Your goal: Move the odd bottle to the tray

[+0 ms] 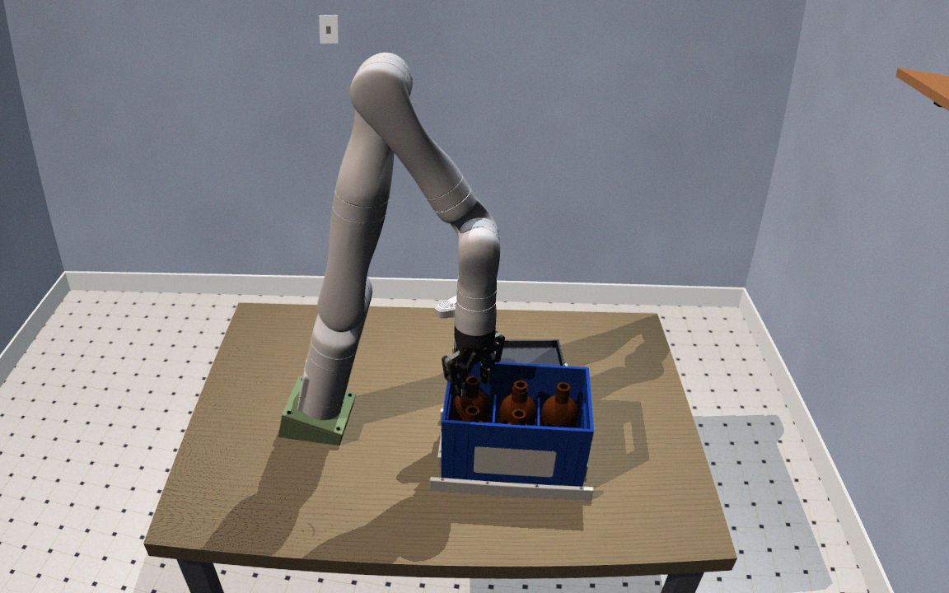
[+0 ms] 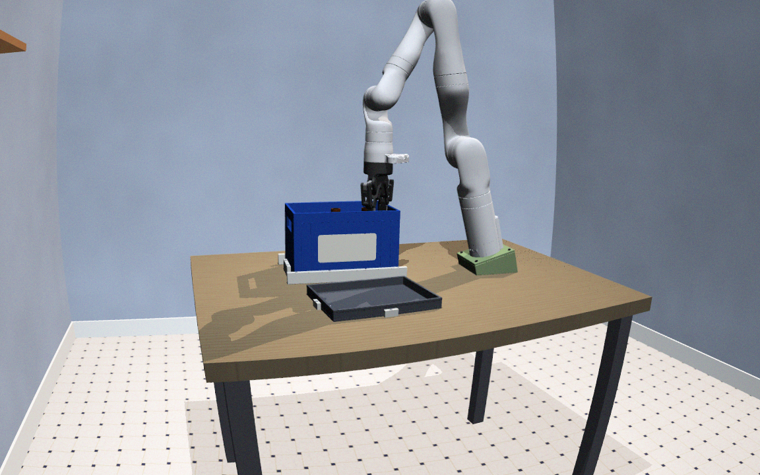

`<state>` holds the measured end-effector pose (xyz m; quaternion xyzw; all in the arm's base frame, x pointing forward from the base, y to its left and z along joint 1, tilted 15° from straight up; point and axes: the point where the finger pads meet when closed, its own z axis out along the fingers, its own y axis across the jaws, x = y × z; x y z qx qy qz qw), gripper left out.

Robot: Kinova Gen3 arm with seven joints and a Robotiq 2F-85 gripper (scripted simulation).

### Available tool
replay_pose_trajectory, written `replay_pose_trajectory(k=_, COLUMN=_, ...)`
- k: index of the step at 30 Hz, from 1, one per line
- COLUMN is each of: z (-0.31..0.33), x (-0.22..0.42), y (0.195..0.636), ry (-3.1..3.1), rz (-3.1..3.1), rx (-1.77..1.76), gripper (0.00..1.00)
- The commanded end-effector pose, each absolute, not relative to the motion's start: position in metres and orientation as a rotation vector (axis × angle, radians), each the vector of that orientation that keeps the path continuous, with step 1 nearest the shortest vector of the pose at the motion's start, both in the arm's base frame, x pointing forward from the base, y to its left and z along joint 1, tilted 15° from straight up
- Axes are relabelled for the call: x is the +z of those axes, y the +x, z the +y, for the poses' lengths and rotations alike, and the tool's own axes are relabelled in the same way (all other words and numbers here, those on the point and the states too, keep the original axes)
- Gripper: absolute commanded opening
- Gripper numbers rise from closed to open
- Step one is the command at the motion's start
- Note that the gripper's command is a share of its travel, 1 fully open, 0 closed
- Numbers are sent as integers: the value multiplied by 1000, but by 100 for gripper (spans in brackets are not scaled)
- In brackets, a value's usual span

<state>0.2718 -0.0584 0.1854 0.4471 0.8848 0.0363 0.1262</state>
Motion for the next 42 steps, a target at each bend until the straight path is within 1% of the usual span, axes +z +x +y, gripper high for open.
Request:
replay_pose_trajectory(k=1, z=-58, x=186, y=272, ry=1301, rz=2575, rx=106, gripper=64)
replay_pose_trajectory(k=5, z=-58, x=186, y=272, ry=1301, rz=2575, rx=106, gripper=64)
replay_pose_trajectory(k=6, z=-58, x=186, y=272, ry=1301, rz=2575, rx=106, gripper=0)
replay_pose_trajectory(k=42, z=-58, x=186, y=272, ry=1301, rz=2575, rx=106, gripper=0)
